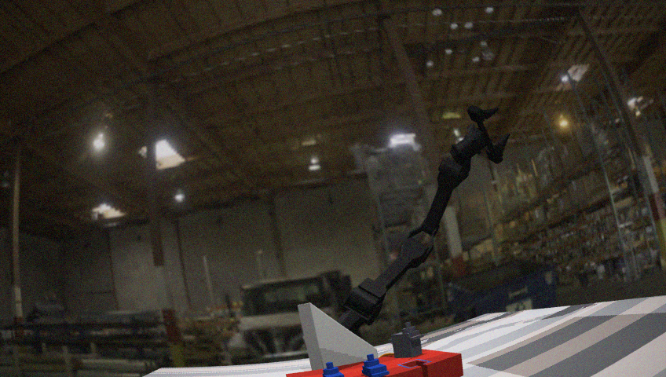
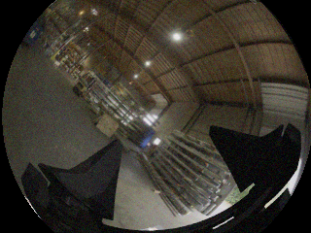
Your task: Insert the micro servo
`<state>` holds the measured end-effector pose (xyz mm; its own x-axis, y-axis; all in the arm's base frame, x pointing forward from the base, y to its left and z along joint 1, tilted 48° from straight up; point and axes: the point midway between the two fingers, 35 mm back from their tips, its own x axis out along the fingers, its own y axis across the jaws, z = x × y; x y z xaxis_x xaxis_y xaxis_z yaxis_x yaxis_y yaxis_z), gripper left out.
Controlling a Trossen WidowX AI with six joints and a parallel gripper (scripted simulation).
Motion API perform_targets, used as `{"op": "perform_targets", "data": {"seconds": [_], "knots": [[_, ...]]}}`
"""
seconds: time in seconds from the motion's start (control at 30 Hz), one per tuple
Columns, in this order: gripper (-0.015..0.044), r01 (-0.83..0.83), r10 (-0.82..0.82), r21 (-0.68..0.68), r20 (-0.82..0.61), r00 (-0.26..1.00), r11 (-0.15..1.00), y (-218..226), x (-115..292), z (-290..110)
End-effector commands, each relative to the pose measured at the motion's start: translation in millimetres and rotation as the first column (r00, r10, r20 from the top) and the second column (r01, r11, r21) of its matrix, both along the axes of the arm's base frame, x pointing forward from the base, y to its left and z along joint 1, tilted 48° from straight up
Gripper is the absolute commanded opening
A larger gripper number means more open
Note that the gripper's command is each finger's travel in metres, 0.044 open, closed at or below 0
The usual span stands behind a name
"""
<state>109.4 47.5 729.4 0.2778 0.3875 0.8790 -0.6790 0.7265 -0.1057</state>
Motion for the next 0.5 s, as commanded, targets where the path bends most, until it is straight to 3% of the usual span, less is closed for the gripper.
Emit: {"op": "perform_targets", "data": {"seconds": [0.0,0.47], "knots": [[0.044,-0.032,0.033,0.018,-0.094,0.995,0.999,-2.9,25.5,-9.0],[0.044,-0.126,0.184,0.151,-0.473,0.861,0.98,-14.3,127.7,-63.8]]}}
